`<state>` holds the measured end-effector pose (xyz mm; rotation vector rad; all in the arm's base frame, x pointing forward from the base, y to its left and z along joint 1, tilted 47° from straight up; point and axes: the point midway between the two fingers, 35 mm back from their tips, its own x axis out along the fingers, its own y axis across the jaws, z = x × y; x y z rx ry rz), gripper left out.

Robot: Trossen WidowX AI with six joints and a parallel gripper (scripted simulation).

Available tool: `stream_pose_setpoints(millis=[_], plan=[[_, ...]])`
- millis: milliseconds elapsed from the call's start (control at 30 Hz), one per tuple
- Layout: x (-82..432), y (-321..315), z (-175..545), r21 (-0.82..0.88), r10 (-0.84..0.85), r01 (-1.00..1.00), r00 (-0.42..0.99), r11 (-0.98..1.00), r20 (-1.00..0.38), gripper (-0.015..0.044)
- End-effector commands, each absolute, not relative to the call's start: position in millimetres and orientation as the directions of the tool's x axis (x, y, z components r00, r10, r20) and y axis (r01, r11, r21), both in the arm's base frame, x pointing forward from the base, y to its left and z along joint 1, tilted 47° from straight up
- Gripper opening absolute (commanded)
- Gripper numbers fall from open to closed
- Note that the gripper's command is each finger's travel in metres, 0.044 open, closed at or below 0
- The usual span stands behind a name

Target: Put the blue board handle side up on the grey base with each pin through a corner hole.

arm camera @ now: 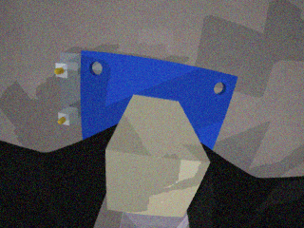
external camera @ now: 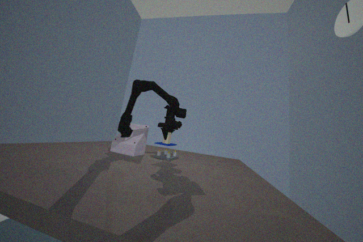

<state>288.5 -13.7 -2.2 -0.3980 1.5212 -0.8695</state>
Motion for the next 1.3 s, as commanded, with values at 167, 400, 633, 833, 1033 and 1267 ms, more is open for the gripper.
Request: stream_pose_setpoints(millis=[167, 400, 633, 833, 1033, 1267], plan=[[293.3, 6.1, -19.9, -0.711, -0.699, 0.254, -0.154, 0.655, -0.699, 0.0000], [293.0, 18.3, -34.0, -0.713, -0.700, 0.255, -0.155, 0.653, -0.697, 0.0000], [291.7, 30.2, -48.4, -0.716, -0.703, 0.257, -0.157, 0.649, -0.694, 0.0000], [290.2, 37.8, -57.8, -0.718, -0.705, 0.258, -0.157, 0.646, -0.691, 0.0000], [287.4, 31.8, -55.1, -0.726, -0.709, 0.245, -0.167, 0.643, -0.685, 0.0000], [287.4, 31.8, -55.1, -0.726, -0.709, 0.245, -0.167, 0.643, -0.685, 0.0000]])
